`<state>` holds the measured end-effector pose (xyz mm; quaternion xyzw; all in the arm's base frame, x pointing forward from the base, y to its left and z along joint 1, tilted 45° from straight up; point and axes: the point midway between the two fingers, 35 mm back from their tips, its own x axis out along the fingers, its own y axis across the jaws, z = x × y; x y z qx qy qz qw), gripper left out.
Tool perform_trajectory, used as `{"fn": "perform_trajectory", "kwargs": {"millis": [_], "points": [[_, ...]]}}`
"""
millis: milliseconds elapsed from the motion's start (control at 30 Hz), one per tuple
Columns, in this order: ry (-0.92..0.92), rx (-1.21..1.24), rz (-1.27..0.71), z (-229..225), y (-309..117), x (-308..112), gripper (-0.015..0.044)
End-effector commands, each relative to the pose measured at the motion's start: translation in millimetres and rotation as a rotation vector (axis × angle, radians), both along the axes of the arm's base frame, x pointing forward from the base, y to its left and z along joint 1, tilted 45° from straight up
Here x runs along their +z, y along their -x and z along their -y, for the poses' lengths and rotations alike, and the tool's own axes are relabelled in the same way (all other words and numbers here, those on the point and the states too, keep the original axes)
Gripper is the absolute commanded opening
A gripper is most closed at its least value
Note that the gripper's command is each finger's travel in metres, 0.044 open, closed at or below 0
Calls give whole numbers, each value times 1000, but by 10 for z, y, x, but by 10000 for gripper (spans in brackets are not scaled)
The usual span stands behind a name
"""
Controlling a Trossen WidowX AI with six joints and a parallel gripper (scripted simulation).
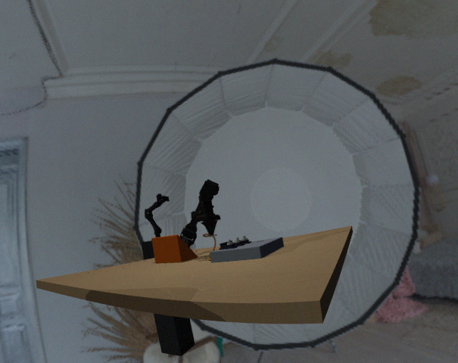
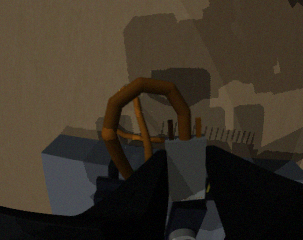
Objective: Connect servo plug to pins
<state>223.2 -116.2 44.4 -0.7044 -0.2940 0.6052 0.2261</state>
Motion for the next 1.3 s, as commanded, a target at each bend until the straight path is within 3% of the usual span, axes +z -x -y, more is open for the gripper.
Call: {"fn": "perform_trajectory", "kwargs": {"millis": [0,500,1267], "points": [[-12,-94,-100,-97,132,-3,0],[-22,-155,-158,-428,172,-279,0],[-22,-155,-156,-385,-192,-249,0]]}}
